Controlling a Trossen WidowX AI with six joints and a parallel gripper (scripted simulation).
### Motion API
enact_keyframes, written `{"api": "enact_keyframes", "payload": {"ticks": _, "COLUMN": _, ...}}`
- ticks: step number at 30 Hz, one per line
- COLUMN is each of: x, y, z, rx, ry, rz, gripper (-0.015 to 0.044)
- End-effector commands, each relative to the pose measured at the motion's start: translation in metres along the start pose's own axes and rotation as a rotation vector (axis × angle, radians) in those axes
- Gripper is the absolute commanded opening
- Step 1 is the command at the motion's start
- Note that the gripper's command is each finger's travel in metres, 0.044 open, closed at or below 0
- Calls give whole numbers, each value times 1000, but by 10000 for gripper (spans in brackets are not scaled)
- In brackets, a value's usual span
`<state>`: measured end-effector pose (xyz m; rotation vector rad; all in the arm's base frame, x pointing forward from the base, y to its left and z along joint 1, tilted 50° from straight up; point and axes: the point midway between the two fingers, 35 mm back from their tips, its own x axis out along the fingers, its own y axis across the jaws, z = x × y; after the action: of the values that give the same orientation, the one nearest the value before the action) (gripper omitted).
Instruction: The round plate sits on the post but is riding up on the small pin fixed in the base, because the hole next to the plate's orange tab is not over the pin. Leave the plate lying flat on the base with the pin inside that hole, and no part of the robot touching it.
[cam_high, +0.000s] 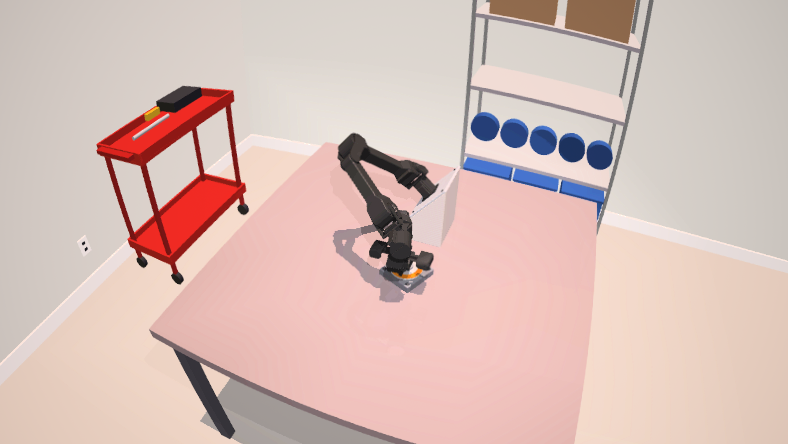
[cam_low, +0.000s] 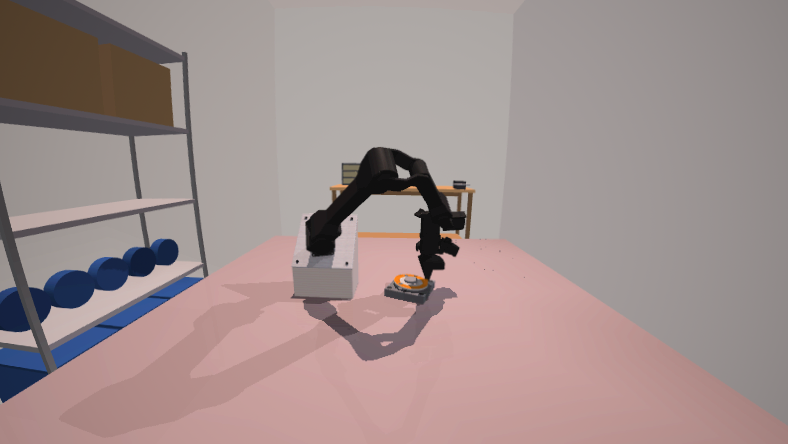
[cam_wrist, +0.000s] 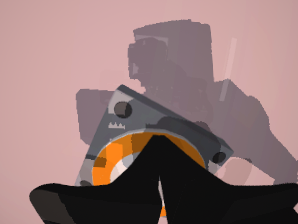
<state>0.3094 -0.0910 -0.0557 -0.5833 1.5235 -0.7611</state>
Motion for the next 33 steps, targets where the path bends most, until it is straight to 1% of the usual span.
{"api": "enact_keyframes", "payload": {"ticks": 1, "x": 0, "y": -9, "z": 1, "rx": 8, "ry": -3, "rz": -11, "gripper": 0}}
{"api": "enact_keyframes", "payload": {"ticks": 33, "x": -1, "y": -39, "z": -22, "rx": 7, "ry": -2, "rz": -12, "gripper": 0}}
